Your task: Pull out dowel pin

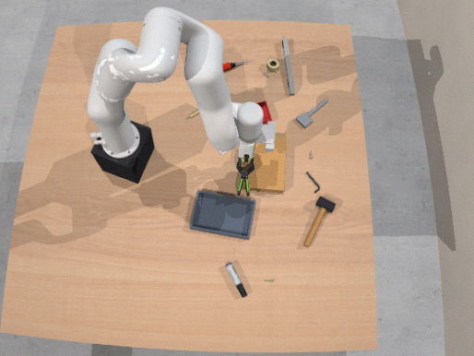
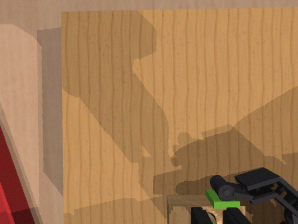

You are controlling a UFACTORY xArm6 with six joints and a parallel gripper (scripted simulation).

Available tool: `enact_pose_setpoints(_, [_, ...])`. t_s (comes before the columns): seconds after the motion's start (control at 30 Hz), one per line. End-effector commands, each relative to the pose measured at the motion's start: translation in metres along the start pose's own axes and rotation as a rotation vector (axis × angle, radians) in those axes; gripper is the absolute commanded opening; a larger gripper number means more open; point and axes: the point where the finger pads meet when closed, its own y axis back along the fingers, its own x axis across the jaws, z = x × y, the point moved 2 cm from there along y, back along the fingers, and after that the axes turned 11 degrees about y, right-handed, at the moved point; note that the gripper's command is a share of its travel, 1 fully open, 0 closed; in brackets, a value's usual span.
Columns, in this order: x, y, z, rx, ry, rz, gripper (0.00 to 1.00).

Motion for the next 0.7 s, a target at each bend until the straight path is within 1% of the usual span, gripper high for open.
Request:
enact_pose_setpoints(0.0, [-0.0003, 0.0011, -0.0015, 0.006, -0.097, 0.015, 0.0])
enact_pose_setpoints(0.67, [-0.0003, 0.0014, -0.0015, 0.008, -0.386, 0.014, 0.0])
